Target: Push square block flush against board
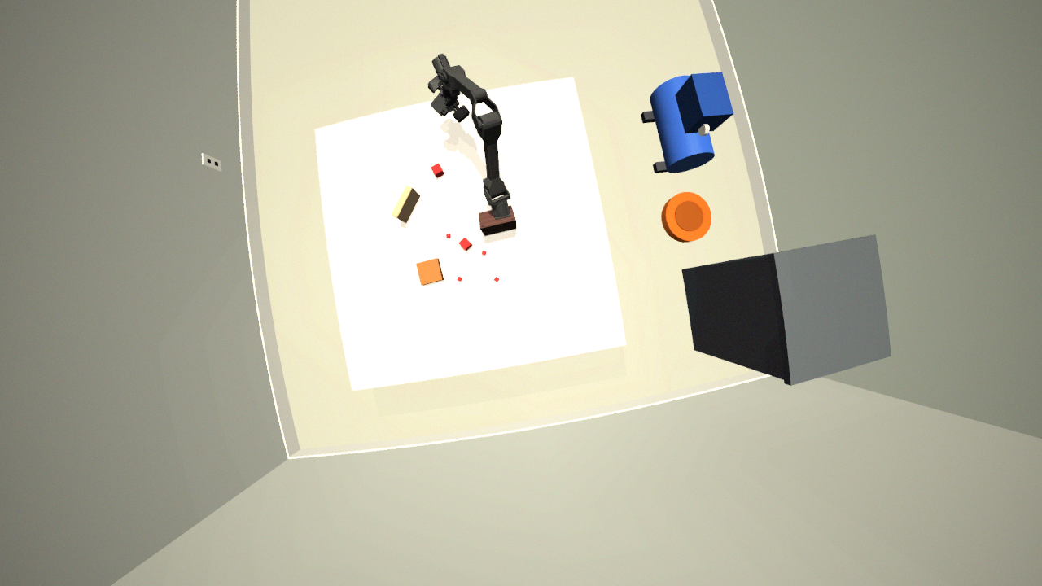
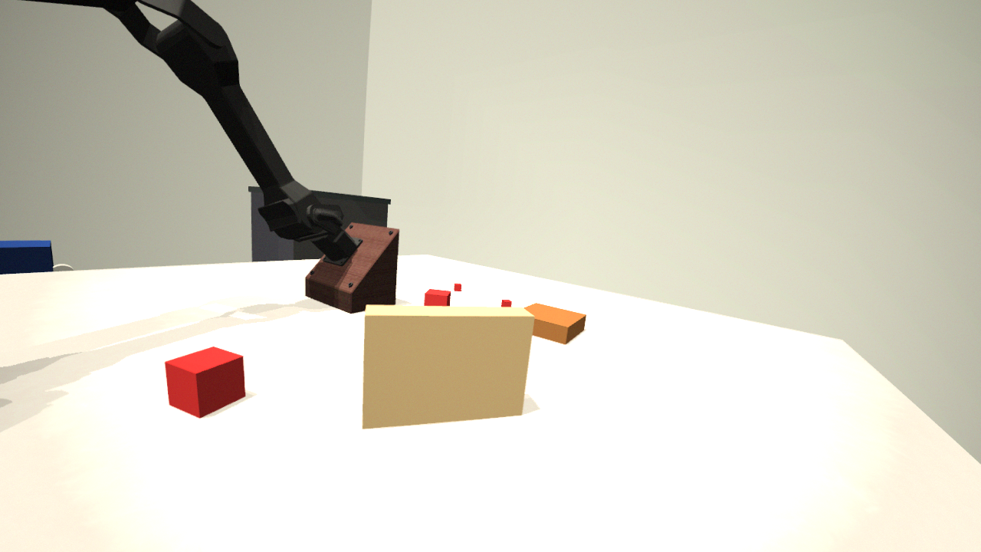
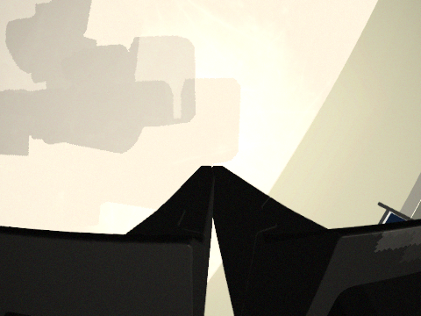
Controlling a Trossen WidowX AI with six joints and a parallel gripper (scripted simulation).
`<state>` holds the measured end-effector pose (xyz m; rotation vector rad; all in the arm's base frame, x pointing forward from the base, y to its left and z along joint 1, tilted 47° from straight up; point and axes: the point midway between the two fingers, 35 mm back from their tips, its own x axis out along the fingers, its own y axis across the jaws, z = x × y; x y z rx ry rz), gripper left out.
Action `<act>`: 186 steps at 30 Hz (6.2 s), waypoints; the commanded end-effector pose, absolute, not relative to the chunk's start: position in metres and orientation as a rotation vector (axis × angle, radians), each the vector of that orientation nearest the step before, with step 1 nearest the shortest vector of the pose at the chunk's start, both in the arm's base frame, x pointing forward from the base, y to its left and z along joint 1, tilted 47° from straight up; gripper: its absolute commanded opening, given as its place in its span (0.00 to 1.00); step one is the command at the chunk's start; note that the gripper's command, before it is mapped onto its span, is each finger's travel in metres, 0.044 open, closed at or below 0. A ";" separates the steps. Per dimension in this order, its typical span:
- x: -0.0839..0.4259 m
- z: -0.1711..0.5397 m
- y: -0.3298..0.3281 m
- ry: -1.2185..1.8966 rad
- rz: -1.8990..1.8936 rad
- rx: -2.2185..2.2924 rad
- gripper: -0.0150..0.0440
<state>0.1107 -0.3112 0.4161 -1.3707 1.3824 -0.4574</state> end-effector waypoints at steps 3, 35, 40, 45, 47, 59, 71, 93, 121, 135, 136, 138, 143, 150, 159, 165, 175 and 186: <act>0.142 0.396 -0.317 1.334 -0.456 -1.199 0.25; 0.368 0.252 -0.197 1.320 -0.695 -0.390 0.25; 0.394 0.230 -0.158 1.289 -0.832 -0.315 0.25; 0.415 0.210 -0.115 1.211 -0.968 -0.272 0.25; 0.422 0.202 -0.096 1.167 -1.017 -0.260 0.25; 0.430 0.184 -0.085 1.109 -1.078 -0.202 0.25; 0.430 0.162 -0.113 1.118 -1.089 -0.089 0.25; 0.418 0.152 -0.104 1.119 -1.088 -0.089 0.25; 0.399 0.139 -0.092 1.121 -1.088 -0.089 0.25; 0.408 0.144 -0.097 1.120 -1.088 -0.089 0.25; 0.409 0.145 -0.097 1.120 -1.088 -0.089 0.25; 0.412 0.146 -0.099 1.120 -1.088 -0.089 0.25; 0.418 0.150 -0.102 1.119 -1.088 -0.089 0.25; 0.426 0.155 -0.107 1.119 -1.088 -0.089 0.25; 0.426 0.185 -0.080 1.115 -1.076 -0.100 0.25; 0.425 0.190 -0.075 1.116 -1.073 -0.104 0.25; 0.425 0.190 -0.075 1.116 -1.073 -0.104 0.25; 0.425 0.190 -0.075 1.116 -1.073 -0.104 0.25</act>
